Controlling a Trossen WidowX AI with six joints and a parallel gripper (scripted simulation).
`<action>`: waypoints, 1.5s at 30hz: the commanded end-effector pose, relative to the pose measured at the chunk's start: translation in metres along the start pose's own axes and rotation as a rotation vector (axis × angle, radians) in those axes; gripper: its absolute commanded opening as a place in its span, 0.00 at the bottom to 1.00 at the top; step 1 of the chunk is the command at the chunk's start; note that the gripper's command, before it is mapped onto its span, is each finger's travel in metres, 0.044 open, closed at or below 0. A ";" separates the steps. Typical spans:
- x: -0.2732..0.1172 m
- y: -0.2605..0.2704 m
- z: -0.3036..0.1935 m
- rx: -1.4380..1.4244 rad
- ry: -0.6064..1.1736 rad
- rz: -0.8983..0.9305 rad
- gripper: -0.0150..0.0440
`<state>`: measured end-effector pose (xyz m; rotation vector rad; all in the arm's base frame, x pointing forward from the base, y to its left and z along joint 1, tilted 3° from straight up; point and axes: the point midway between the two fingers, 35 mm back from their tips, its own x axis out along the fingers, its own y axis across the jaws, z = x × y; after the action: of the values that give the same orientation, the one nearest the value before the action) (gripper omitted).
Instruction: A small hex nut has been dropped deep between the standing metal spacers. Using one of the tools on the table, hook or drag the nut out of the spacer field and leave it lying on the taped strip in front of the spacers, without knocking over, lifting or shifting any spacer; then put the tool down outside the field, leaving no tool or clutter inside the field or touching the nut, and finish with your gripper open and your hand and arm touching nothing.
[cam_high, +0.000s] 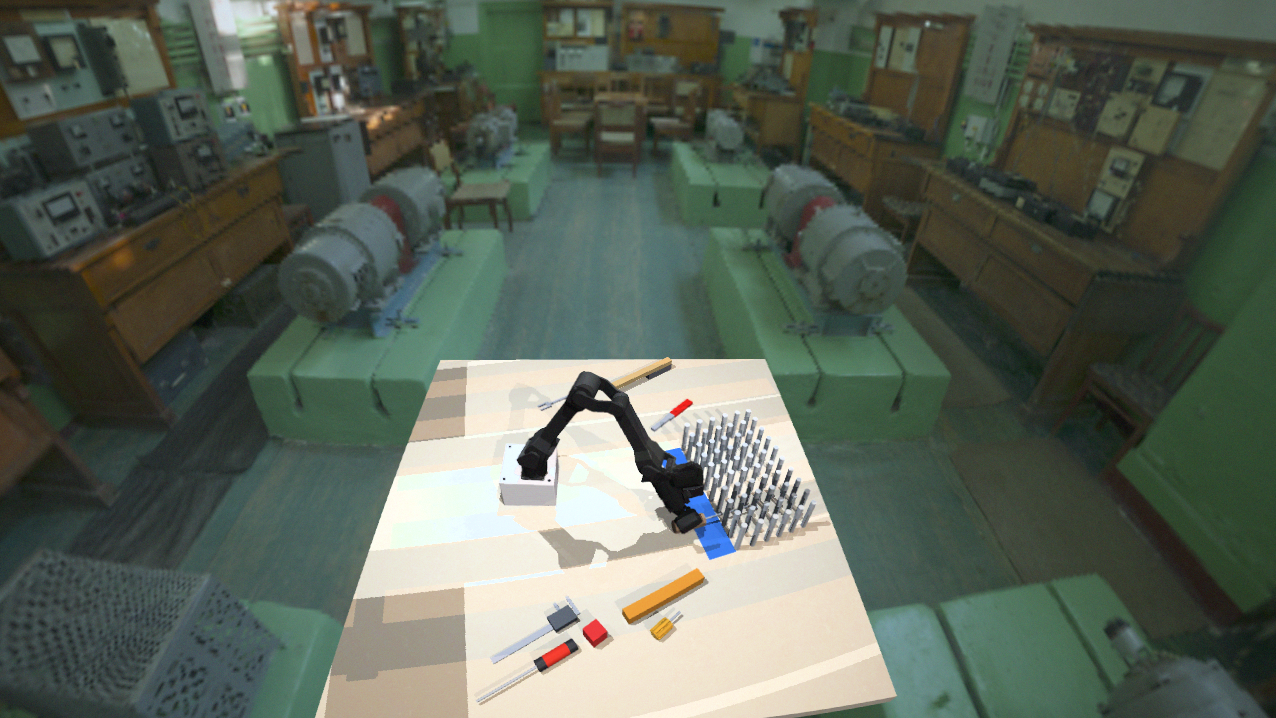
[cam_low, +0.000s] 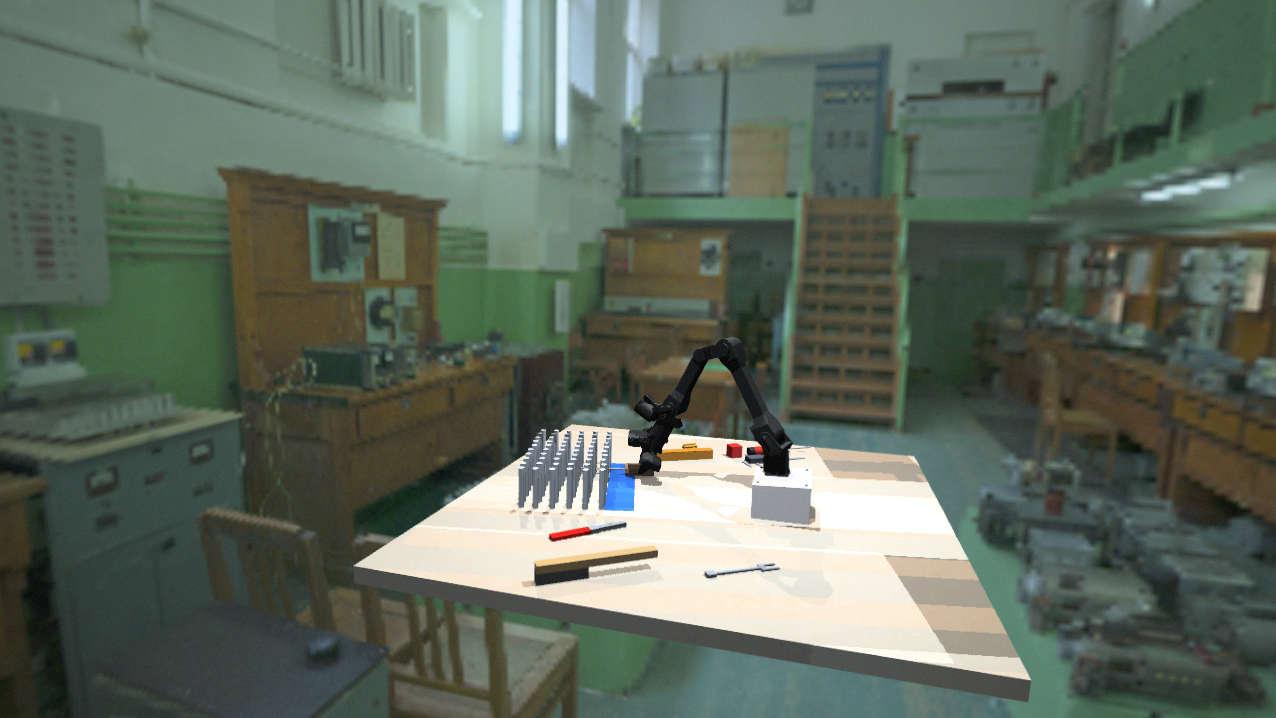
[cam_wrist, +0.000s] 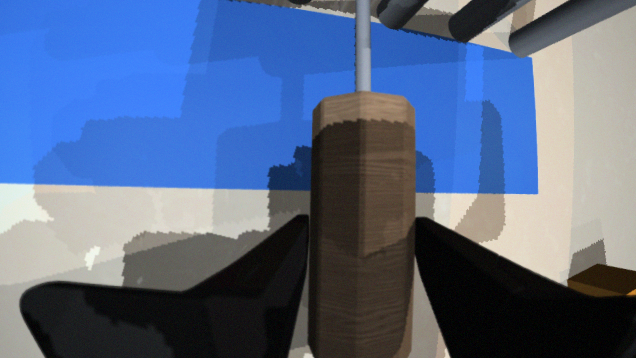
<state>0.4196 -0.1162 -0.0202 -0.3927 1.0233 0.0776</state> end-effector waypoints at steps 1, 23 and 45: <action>-0.002 0.001 -0.002 -0.004 -0.004 0.003 0.25; -0.007 0.001 -0.015 -0.005 -0.003 0.003 0.25; -0.013 0.001 -0.028 -0.005 -0.002 0.003 0.25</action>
<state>0.3925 -0.1240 -0.0227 -0.3935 1.0252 0.0786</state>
